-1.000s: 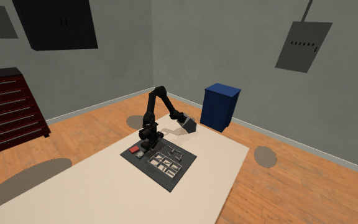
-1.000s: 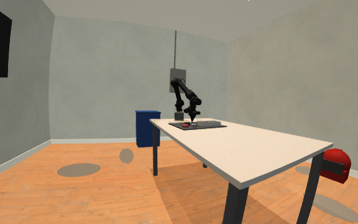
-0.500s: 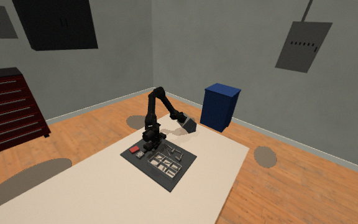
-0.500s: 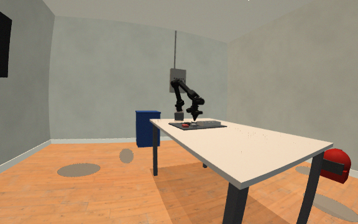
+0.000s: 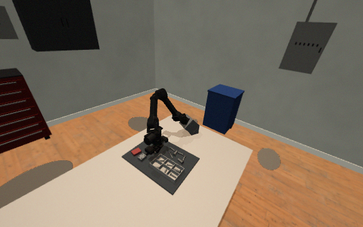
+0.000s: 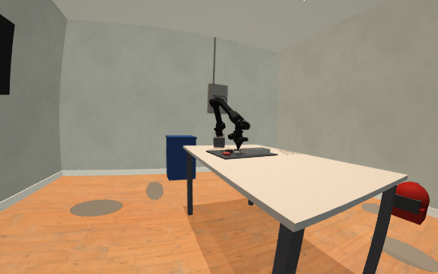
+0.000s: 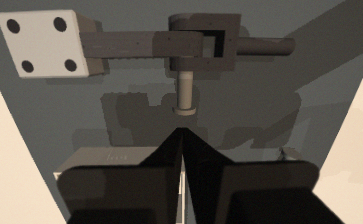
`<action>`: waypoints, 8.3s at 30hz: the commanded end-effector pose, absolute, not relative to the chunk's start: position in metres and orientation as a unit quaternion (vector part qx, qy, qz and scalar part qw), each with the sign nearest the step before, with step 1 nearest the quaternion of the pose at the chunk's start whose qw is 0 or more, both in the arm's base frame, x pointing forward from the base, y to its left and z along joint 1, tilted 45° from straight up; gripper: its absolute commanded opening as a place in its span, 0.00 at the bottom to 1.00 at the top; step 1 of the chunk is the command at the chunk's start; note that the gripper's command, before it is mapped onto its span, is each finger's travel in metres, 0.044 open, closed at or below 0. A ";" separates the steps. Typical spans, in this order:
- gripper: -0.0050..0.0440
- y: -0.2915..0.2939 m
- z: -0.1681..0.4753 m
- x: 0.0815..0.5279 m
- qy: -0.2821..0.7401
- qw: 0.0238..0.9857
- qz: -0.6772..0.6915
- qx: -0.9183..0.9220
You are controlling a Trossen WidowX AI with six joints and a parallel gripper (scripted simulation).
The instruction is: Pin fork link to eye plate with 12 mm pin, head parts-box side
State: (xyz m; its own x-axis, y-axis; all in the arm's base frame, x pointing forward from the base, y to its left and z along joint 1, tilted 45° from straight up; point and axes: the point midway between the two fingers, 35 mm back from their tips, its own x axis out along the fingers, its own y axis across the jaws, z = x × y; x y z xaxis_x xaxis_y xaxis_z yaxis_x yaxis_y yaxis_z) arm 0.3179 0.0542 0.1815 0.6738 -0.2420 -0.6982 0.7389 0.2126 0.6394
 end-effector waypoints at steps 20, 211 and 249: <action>0.10 0.051 0.169 0.327 0.238 0.743 -0.334 0.529; 0.10 0.022 0.176 0.327 0.238 0.743 -0.334 0.529; 0.10 0.040 0.194 0.308 0.238 0.743 -0.334 0.529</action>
State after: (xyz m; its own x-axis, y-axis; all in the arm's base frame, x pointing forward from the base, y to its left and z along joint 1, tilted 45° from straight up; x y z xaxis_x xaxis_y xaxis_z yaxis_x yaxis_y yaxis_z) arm 0.3093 0.0383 0.1875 0.6568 -0.2415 -0.7143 0.7540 0.2236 0.6177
